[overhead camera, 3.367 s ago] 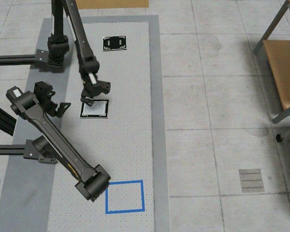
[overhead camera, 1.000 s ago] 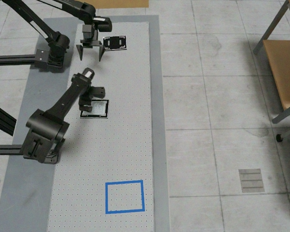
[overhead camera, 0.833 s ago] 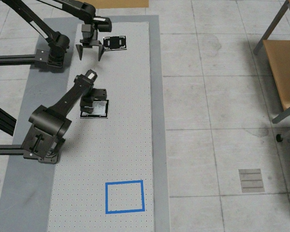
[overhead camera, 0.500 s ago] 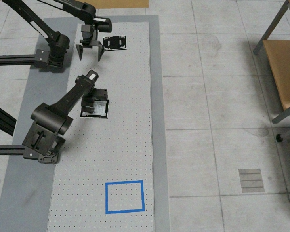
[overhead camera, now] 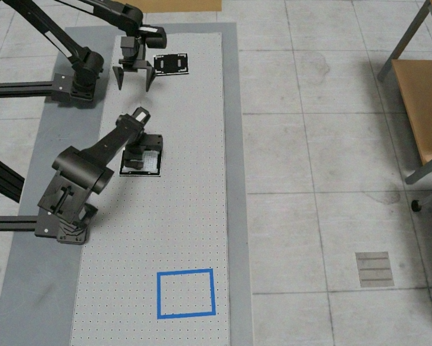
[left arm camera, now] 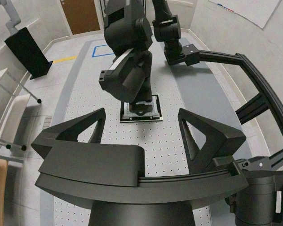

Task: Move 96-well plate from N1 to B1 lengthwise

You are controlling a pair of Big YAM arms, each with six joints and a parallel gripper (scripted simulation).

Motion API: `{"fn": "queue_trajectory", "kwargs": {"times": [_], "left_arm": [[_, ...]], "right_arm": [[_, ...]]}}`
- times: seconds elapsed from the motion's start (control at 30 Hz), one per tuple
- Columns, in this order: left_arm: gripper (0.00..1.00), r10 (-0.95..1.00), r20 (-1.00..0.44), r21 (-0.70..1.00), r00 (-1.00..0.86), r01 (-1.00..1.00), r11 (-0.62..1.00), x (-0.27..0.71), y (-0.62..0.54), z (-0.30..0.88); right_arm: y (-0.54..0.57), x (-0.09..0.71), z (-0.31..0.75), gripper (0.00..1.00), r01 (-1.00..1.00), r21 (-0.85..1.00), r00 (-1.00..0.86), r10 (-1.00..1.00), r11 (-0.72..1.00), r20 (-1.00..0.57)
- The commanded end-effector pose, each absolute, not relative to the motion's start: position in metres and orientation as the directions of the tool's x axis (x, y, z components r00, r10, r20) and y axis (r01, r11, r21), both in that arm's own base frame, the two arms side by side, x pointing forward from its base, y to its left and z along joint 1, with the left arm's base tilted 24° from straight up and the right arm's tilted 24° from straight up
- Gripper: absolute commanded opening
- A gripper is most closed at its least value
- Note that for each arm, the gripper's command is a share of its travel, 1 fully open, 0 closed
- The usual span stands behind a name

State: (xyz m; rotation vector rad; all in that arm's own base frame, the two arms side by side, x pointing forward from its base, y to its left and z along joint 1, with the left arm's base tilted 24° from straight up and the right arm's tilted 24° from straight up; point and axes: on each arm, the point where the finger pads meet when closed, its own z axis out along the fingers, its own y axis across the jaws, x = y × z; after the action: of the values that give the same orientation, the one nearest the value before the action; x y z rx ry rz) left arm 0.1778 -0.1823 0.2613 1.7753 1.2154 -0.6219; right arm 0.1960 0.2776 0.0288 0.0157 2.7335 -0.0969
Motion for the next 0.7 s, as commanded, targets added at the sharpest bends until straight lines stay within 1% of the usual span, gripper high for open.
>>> {"fn": "queue_trajectory", "kwargs": {"times": [0.0,0.2,0.27,0.33,0.4,0.63,0.67], "left_arm": [[1.00,0.470,-0.772,0.409,0.427,0.901,-0.147,0.182,-0.184,0.274],[1.00,0.470,-0.772,0.409,0.427,0.901,-0.147,0.182,-0.184,0.274],[1.00,0.470,-0.772,0.409,0.427,0.901,-0.147,0.182,-0.184,0.274],[1.00,0.470,-0.772,0.409,0.427,0.901,-0.147,0.182,-0.184,0.274],[1.00,0.470,-0.772,0.409,0.427,0.901,-0.147,0.182,-0.184,0.274],[1.00,0.470,-0.772,0.409,0.427,0.901,-0.147,0.182,-0.184,0.274],[1.00,0.470,-0.772,0.409,0.427,0.901,-0.147,0.182,-0.184,0.274]], "right_arm": [[0.274,0.203,0.017,1.00,0.021,-0.069,-0.919,-0.008,0.997,-0.393],[0.274,0.207,0.009,1.00,0.021,-0.066,-0.919,-0.007,0.998,-0.395],[0.273,0.206,0.008,0.96,0.021,-0.069,-0.919,-0.007,0.997,-0.394],[0.273,0.206,0.008,0.96,0.021,-0.069,-0.919,-0.007,0.997,-0.394],[0.281,0.210,0.018,0.90,0.022,-0.041,-0.914,0.004,0.999,-0.406],[0.279,0.203,0.017,0.70,0.019,-0.041,-0.914,0.000,0.999,-0.406],[0.281,0.202,0.020,0.59,0.018,-0.036,-0.913,0.002,0.999,-0.408]]}}
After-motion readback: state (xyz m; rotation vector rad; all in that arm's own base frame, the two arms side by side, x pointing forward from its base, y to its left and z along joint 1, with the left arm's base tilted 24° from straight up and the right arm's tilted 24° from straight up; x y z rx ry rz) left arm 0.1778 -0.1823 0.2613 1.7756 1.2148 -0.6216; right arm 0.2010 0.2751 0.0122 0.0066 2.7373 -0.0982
